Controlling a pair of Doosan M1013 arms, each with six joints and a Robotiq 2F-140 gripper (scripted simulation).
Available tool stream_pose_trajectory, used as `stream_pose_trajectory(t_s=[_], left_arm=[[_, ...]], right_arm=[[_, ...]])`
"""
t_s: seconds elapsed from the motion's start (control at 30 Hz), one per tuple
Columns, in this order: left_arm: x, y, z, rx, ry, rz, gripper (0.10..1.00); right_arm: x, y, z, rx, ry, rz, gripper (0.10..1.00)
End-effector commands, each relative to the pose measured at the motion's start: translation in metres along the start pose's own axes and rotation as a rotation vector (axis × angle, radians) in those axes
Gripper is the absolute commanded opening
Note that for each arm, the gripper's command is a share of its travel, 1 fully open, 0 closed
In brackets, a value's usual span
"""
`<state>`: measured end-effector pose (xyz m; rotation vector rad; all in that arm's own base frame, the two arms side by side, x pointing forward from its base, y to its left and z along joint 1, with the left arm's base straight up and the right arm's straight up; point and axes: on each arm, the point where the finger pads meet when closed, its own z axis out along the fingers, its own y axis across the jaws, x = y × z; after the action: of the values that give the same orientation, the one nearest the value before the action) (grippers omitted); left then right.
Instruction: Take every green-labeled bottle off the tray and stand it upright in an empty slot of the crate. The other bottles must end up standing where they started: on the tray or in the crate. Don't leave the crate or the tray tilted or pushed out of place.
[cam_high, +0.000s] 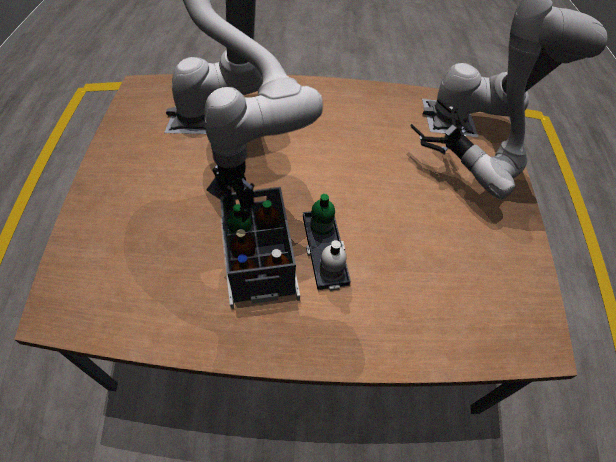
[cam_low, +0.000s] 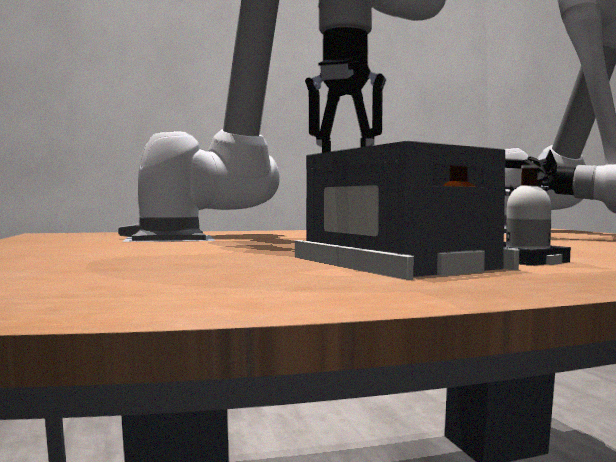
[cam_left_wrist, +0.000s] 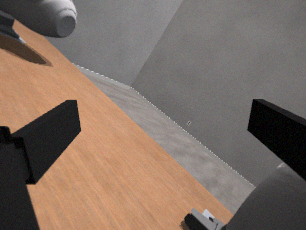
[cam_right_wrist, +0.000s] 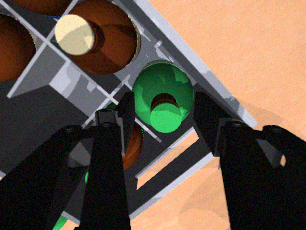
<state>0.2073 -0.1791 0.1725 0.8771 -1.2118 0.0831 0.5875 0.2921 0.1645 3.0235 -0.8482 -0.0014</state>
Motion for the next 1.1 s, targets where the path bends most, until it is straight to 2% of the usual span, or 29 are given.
stream_pose_trajectory(t_s=[0.0, 0.53, 1.07], left_arm=[[0.000, 0.000, 0.000, 0.000, 0.000, 0.000, 1.000], [0.000, 0.000, 0.000, 0.000, 0.000, 0.000, 1.000], [0.000, 0.000, 0.000, 0.000, 0.000, 0.000, 1.000]], right_arm=[[0.000, 0.000, -0.001, 0.002, 0.001, 0.000, 0.442], [0.000, 0.000, -0.005, 0.002, 0.001, 0.000, 0.442], [0.000, 0.000, -0.033, 0.002, 0.001, 0.000, 0.442]])
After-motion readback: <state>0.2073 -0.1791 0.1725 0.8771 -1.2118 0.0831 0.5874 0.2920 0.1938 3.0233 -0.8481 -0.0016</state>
